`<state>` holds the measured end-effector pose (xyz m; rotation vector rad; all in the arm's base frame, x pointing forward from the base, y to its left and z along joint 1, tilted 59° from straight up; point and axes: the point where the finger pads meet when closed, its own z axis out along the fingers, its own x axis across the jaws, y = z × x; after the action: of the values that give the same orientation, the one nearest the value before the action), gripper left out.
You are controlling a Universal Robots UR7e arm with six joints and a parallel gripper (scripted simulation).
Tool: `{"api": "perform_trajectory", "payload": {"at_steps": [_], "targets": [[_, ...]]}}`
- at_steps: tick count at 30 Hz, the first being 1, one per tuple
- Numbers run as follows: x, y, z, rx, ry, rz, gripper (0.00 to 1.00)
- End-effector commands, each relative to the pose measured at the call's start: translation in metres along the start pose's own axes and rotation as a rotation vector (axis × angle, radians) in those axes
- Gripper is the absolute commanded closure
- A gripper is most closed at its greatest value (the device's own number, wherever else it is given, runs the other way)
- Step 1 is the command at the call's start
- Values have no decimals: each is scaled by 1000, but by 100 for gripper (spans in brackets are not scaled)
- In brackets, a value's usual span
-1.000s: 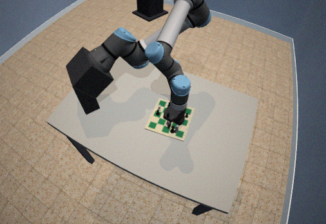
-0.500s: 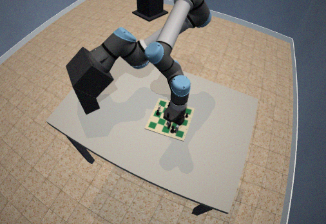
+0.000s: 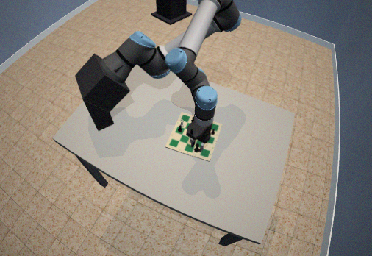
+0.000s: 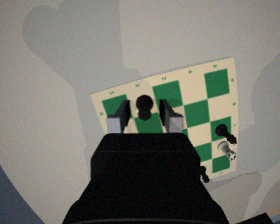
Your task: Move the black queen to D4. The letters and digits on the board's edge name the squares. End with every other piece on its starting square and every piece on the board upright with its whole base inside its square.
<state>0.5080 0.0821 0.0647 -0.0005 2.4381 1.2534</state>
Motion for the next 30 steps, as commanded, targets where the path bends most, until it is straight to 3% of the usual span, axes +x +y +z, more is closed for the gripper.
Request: {"api": "perform_trajectory", "payload": {"at_steps": [1, 4, 5, 30], "targets": [[0, 0, 0, 0, -1, 0, 21], [0, 0, 0, 0, -1, 0, 21], [0, 0, 0, 0, -1, 0, 100], [0, 0, 0, 0, -1, 0, 100]]}}
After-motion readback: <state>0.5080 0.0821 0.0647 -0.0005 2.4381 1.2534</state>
